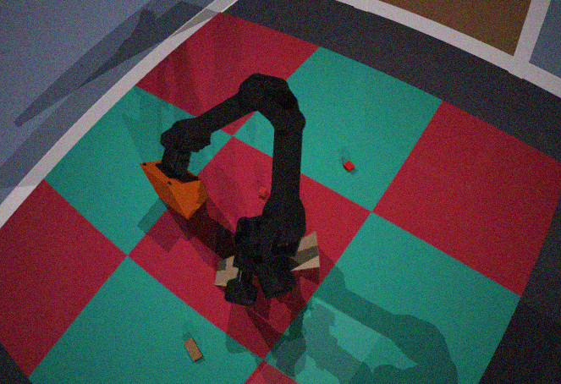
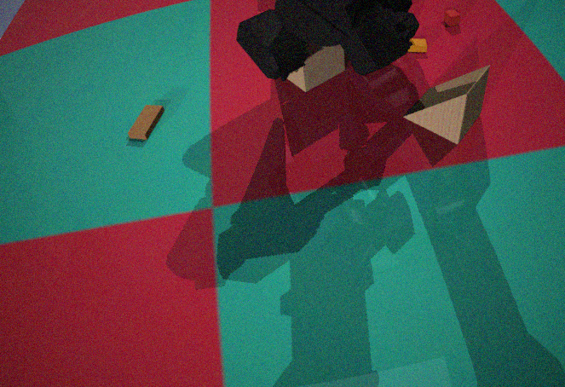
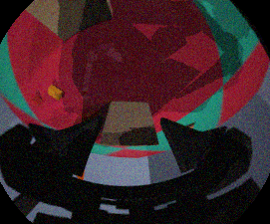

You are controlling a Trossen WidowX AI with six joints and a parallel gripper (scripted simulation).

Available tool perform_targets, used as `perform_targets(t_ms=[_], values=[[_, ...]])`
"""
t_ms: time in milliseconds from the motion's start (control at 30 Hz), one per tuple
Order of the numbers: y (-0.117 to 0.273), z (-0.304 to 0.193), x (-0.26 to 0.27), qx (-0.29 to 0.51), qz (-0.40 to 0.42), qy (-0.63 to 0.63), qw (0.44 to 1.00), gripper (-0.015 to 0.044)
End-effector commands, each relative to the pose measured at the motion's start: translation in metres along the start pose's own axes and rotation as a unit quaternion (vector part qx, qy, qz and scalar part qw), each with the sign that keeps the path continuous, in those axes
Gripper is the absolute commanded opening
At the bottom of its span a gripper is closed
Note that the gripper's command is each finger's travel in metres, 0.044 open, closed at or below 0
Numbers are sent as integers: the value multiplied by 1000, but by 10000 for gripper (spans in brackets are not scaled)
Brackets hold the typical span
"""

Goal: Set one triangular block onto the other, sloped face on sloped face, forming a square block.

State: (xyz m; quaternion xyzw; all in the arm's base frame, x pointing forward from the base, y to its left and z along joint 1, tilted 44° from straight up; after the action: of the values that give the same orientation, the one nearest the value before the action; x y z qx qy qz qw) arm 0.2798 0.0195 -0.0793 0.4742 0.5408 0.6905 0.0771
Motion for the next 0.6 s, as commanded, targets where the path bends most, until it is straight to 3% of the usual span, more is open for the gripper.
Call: perform_targets(t_ms=[0,333,567], values=[[-8,-2,2,0,4,-3,1000,440],[-21,-5,5,0,5,-3,1000,440],[-21,-5,5,0,5,-3,1000,276]])
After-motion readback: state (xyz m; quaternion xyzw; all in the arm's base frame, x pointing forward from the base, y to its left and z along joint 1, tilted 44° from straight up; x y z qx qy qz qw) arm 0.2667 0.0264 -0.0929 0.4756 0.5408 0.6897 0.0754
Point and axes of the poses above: the point midway between the two fingers, 35 mm back from their tips, its own y axis back along the fingers, its own x axis across the jaws, z = x × y, the point moved 1 cm from there along y, back along the fingers, and after that the axes turned 7 degrees about -y, right-handed, at the moved point
